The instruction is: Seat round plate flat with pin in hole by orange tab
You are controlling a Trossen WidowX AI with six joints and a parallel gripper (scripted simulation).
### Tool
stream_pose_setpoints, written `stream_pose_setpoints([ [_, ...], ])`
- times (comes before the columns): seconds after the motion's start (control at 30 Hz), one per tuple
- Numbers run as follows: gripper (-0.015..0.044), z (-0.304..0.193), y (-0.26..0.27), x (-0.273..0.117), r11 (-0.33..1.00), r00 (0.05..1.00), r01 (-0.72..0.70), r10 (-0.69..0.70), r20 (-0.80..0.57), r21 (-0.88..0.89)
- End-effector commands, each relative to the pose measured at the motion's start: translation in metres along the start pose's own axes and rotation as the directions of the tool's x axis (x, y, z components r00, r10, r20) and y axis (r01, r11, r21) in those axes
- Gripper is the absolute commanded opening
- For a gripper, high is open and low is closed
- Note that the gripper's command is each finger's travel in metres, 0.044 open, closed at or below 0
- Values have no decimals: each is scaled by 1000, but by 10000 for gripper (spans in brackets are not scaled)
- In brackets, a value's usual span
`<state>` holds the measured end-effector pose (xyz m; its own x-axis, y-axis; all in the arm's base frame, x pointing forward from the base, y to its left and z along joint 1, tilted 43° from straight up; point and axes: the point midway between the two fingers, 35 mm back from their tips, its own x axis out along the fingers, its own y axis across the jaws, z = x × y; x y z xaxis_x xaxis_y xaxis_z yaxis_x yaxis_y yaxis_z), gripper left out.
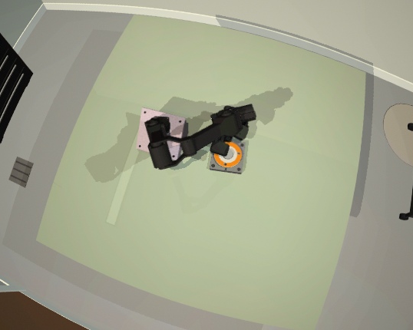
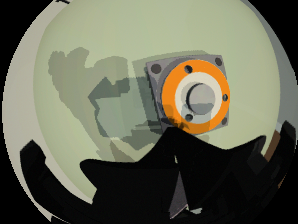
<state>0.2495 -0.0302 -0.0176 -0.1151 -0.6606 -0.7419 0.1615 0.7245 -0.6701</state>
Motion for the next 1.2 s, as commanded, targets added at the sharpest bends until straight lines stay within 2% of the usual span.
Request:
stream_pose_setpoints([
  [0.0, 0, -6, -3, 21, 1000, 1000, 14, -14, -14, -12],
  [0.13, 0, -8, -5, 34, 1000, 1000, 15, -15, -15, -12],
  [1.17, 0, -28, -29, 34, 1000, 1000, 16, -17, -16, -12],
])
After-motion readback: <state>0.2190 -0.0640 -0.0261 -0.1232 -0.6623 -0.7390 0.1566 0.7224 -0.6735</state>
